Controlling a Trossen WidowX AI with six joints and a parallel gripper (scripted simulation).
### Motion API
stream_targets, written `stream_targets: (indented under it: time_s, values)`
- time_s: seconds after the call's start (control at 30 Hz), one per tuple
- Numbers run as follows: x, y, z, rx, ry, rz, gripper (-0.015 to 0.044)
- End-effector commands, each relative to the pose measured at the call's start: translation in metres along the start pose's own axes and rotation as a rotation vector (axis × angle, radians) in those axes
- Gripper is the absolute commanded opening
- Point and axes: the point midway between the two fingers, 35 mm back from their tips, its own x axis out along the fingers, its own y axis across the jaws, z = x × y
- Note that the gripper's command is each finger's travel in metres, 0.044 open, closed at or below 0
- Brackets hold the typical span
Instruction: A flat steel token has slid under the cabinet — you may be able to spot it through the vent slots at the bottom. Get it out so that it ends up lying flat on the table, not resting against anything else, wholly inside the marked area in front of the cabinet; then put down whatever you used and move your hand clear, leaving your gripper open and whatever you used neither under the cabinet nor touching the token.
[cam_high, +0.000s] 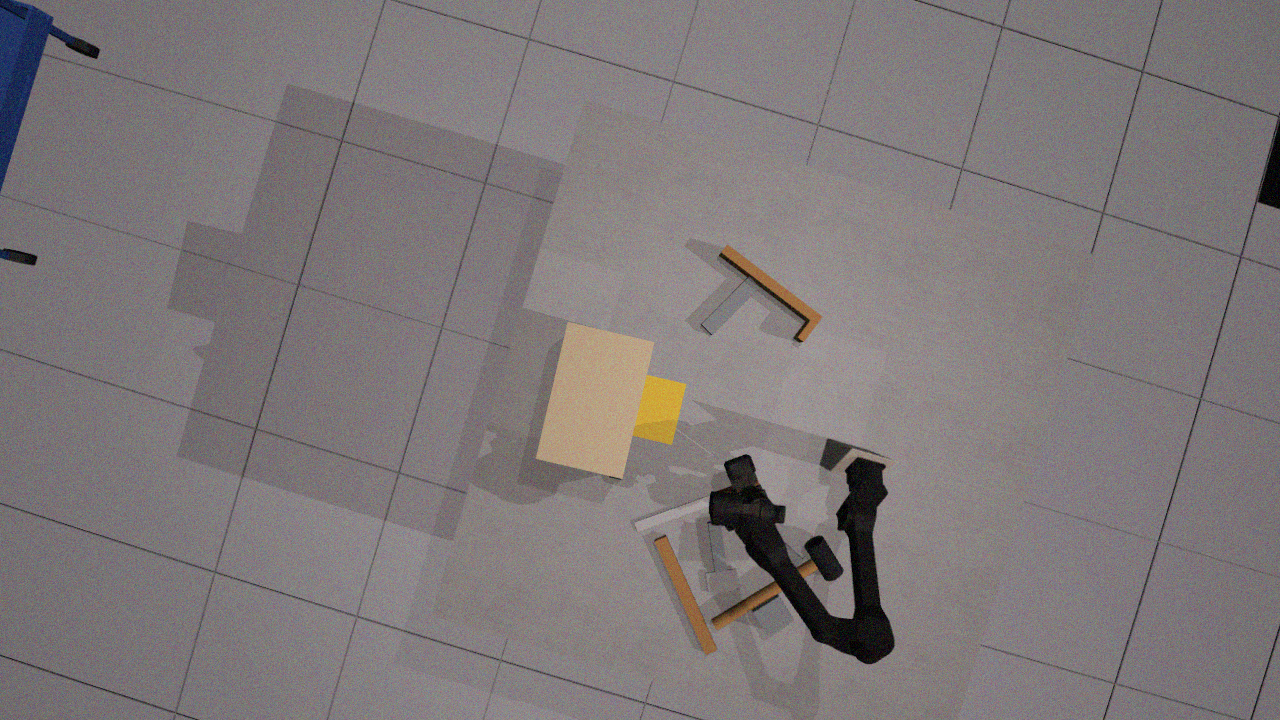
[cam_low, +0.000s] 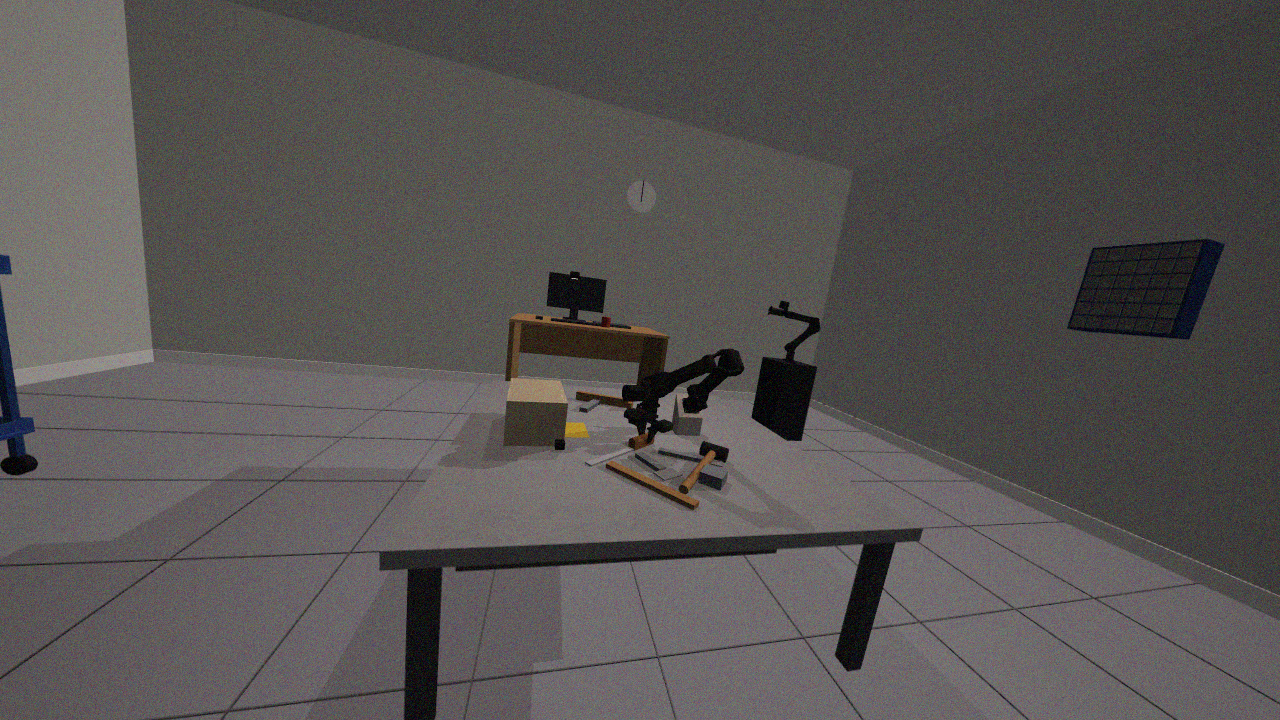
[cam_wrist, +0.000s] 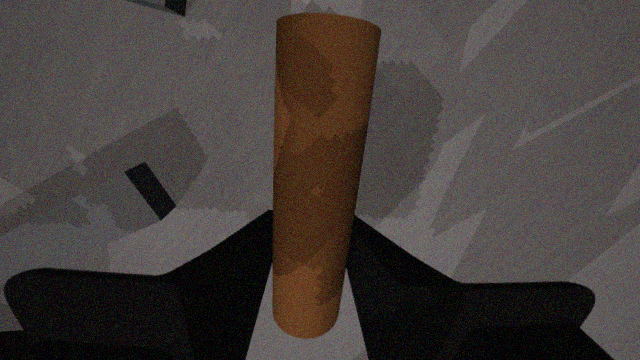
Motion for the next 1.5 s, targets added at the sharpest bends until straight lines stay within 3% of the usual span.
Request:
stream_targets:
  time_s: [0.0, 1.47]
  values:
    - [-0.0014, 0.0065, 0.0024, -0.011, -0.007, -0.001, 0.0]
    - [-0.0014, 0.0115, 0.0037, 0.29, -0.007, 0.001, 0.0]
